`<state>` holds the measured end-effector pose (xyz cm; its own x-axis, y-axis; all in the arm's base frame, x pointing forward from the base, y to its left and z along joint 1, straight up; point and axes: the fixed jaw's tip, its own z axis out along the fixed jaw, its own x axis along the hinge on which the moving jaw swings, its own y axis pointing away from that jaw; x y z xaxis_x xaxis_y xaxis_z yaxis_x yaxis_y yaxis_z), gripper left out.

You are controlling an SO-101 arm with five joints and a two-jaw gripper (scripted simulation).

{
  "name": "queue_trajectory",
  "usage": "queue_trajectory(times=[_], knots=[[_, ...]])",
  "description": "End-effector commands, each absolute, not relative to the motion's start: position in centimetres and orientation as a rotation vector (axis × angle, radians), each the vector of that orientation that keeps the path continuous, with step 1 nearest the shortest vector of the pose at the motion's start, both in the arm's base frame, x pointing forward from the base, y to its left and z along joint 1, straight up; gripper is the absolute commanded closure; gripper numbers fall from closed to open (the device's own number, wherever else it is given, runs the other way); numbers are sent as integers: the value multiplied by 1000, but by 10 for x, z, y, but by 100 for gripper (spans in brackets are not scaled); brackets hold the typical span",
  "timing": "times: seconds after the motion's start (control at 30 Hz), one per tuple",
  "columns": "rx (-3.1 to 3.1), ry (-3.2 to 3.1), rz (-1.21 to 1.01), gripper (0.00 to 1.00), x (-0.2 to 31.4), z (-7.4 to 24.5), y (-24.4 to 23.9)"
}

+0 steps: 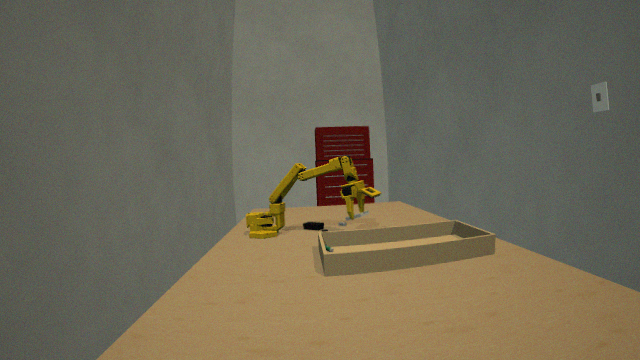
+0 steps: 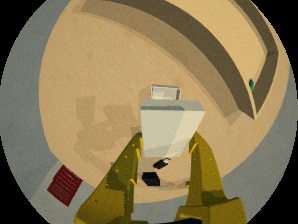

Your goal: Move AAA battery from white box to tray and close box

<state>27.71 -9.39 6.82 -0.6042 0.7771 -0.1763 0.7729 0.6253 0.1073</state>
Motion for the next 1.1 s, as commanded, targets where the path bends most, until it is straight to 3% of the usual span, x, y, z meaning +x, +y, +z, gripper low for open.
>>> queue_trajectory(times=[0.0,1.07], knots=[[1273,2602,35,80,280,76,-97],[1316,2653,27,80,280,53,-97]])
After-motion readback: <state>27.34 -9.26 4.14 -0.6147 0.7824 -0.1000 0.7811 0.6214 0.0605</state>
